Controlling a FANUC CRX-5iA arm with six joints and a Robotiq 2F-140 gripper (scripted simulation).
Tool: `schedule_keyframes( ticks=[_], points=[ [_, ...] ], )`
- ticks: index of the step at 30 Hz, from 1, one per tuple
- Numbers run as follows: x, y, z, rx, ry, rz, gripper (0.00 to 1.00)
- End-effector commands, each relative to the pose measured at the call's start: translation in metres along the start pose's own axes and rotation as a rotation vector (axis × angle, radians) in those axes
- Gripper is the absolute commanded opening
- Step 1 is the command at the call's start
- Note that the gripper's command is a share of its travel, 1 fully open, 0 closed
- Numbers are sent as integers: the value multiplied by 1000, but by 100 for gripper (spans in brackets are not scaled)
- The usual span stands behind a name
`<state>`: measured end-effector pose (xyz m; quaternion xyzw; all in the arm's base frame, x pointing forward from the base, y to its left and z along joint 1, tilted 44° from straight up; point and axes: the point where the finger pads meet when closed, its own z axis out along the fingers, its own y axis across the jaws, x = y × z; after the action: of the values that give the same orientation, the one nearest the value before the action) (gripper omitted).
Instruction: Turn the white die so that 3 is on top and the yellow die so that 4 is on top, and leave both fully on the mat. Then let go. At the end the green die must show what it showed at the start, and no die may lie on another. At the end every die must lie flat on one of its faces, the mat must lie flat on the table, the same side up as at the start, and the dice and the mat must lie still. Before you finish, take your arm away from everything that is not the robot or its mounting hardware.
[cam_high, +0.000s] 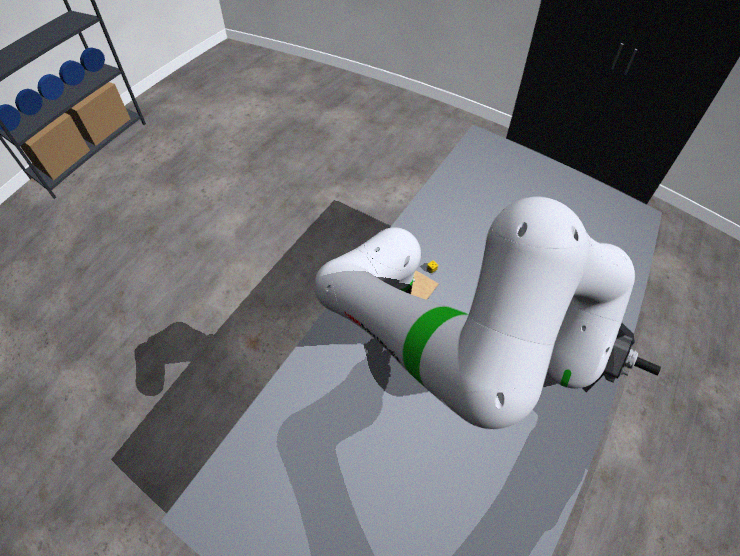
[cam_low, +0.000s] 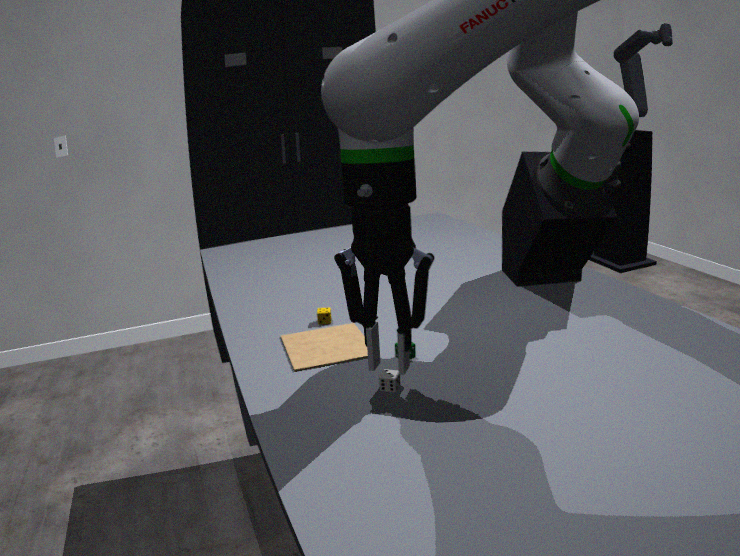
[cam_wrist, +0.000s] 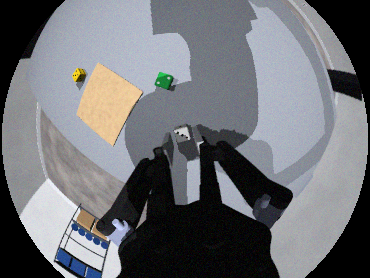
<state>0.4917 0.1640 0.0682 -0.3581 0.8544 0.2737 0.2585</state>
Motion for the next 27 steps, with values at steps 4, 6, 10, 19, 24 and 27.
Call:
schedule_keyframes(
  ticks=[4, 6, 10, 19, 24, 27],
  points=[
    [0, 0, 0, 0, 0, 0, 25],
    [0, 0, 0, 0, 0, 0, 25],
    [0, 0, 0, 0, 0, 0, 25],
    [0, 0, 0, 0, 0, 0, 25],
    [0, 0, 4, 0, 0, 0, 25],
    [0, 0, 8, 0, 0, 0, 25]
  ],
)
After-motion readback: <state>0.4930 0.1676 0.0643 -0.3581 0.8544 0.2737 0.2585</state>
